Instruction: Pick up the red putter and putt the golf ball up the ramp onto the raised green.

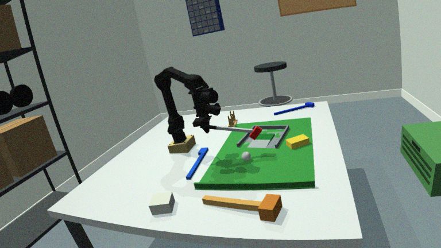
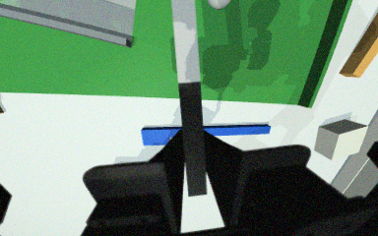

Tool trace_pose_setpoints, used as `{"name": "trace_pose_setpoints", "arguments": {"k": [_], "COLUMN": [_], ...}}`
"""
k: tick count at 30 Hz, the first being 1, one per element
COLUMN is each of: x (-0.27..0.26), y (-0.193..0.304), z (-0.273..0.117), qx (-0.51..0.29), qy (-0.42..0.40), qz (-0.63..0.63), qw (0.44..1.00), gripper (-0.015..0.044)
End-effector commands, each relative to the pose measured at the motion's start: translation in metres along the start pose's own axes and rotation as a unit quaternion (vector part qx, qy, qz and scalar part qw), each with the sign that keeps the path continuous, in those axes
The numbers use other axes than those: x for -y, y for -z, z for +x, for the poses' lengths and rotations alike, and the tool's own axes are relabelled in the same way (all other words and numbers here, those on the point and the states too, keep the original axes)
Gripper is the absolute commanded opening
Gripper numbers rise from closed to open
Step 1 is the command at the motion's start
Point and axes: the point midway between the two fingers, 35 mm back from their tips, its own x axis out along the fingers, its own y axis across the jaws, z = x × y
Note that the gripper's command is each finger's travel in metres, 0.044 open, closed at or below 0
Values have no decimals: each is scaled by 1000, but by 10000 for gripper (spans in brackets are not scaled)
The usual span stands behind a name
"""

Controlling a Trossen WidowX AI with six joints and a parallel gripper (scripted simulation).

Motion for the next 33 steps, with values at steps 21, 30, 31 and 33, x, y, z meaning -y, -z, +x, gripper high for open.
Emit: {"name": "trace_pose_setpoints", "arguments": {"k": [21, 30, 31, 33], "x": [43, 43, 43, 43], "y": [46, 48, 48, 48], "z": [5, 32, 32, 33], "qx": [-17, -17, -17, -17], "qy": [20, 20, 20, 20], "qz": [155, 155, 155, 155], "qw": [988, 988, 988, 988], "gripper": [0, 0, 0, 0]}}
